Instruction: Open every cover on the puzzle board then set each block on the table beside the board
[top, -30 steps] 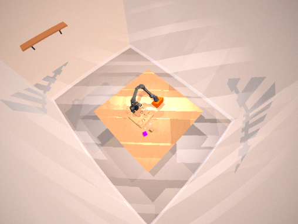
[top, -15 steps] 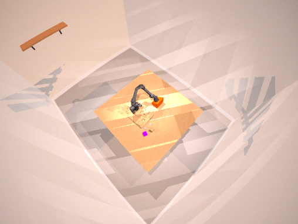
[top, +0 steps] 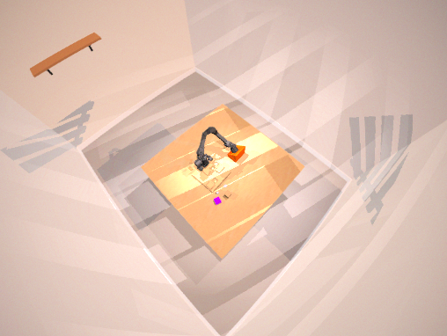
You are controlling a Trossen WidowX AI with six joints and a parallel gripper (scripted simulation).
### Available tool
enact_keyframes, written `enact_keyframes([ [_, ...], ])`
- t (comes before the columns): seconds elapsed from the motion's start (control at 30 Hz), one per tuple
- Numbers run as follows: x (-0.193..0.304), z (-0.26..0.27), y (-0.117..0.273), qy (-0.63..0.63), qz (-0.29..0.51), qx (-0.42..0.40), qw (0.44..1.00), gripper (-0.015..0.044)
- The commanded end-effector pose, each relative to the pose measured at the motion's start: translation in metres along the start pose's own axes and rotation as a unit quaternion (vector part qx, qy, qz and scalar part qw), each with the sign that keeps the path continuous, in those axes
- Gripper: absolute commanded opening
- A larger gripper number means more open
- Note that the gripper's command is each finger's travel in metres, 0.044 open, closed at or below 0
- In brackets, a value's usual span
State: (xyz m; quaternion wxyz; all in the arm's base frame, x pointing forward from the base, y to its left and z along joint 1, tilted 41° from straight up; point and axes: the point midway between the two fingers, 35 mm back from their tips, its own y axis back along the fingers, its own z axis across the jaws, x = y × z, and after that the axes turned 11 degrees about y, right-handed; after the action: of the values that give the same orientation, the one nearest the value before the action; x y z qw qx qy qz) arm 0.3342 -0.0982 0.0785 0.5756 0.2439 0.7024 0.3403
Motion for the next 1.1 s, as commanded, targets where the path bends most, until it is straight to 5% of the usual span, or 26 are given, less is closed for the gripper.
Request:
enact_keyframes([
  [0.0, 0.001, -0.002, -0.006, 0.004, -0.001, 0.003, 1.0, 0.0],
  [1.07, -0.008, 0.012, -0.021, 0.003, -0.002, 0.003, 1.0, 0.0],
])
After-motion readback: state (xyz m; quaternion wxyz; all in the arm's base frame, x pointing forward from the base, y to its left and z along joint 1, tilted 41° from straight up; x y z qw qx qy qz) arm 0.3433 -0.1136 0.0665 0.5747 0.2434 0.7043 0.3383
